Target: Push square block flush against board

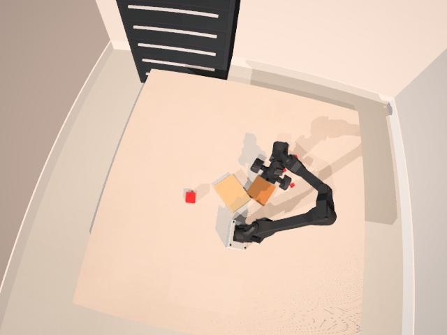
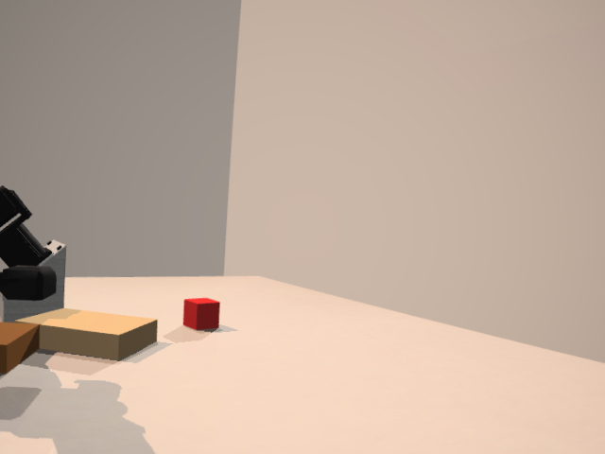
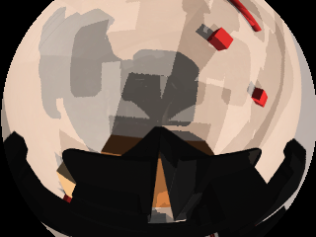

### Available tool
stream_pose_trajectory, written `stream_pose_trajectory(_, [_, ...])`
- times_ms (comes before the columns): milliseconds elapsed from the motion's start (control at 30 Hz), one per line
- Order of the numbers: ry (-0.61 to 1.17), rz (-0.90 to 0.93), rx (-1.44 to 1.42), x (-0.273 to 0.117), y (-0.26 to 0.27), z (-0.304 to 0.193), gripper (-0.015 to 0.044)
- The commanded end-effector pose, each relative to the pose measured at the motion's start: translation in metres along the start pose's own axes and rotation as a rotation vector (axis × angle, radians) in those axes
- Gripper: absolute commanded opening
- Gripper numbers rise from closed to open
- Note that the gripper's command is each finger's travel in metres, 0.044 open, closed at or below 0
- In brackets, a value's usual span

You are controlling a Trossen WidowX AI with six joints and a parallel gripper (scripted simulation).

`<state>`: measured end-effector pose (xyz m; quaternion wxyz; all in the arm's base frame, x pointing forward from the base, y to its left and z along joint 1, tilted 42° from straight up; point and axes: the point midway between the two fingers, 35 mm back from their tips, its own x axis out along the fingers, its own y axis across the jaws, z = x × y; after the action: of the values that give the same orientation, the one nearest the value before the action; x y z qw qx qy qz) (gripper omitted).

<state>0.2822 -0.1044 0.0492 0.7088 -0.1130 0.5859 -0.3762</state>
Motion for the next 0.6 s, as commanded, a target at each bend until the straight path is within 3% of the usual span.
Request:
stream_pose_trajectory(0, [0.013, -0.005, -0.006, 0.002, -0.001, -0.008, 0.0000])
stream_pose_trajectory(567, [0.013, -0.005, -0.005, 0.003, -0.001, -0.003, 0.0000])
